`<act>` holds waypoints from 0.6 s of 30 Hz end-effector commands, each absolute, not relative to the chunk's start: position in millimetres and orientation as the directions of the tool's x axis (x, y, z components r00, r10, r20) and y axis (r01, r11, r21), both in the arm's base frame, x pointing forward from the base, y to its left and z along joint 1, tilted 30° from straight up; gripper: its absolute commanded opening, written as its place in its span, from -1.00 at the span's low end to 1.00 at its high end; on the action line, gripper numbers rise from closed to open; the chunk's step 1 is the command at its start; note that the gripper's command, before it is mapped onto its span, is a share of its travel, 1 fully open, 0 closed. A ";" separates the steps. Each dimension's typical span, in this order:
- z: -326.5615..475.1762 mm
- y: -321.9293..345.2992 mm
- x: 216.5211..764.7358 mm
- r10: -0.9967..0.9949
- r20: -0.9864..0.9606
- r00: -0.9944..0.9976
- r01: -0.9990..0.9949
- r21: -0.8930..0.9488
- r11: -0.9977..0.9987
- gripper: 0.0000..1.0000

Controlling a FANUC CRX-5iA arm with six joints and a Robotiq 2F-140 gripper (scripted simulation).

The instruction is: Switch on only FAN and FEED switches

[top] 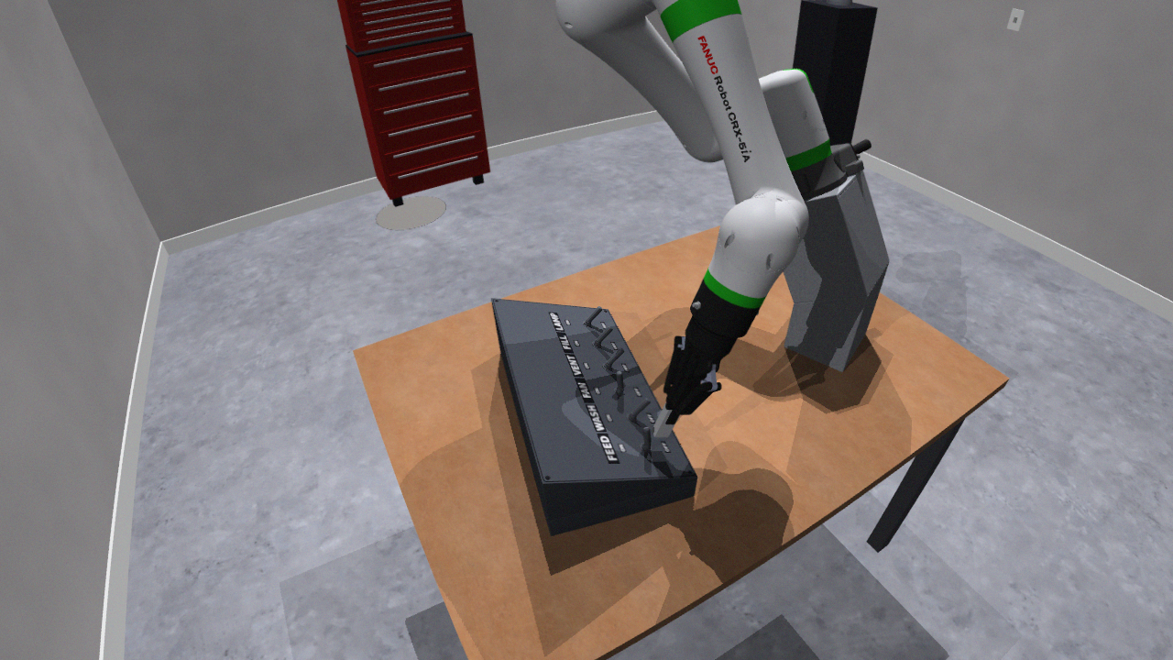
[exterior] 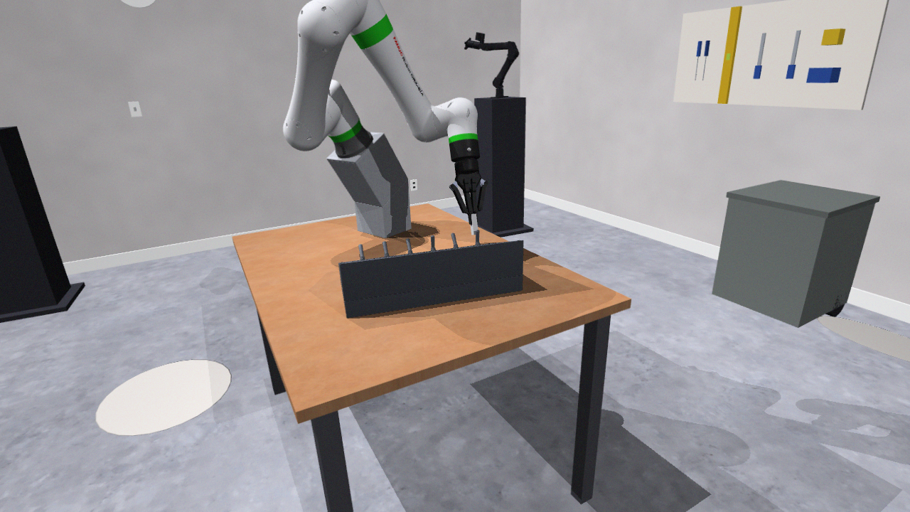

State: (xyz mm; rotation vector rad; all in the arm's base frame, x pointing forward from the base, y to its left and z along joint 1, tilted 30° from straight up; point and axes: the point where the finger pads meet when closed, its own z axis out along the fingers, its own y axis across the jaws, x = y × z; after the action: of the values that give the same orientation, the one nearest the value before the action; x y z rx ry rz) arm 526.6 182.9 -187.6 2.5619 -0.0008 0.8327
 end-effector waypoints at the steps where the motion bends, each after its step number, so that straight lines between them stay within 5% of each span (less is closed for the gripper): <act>1: -187.4 183.2 526.8 0.133 0.559 0.818 -0.134 0.411 -0.902 -1.00; 18: -188.8 182.8 524.7 0.133 0.559 0.818 -0.134 0.411 -0.902 -1.00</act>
State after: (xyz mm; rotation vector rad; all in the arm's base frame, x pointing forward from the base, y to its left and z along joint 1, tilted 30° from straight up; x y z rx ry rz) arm 526.2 182.9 -187.8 2.5619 -0.0007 0.8326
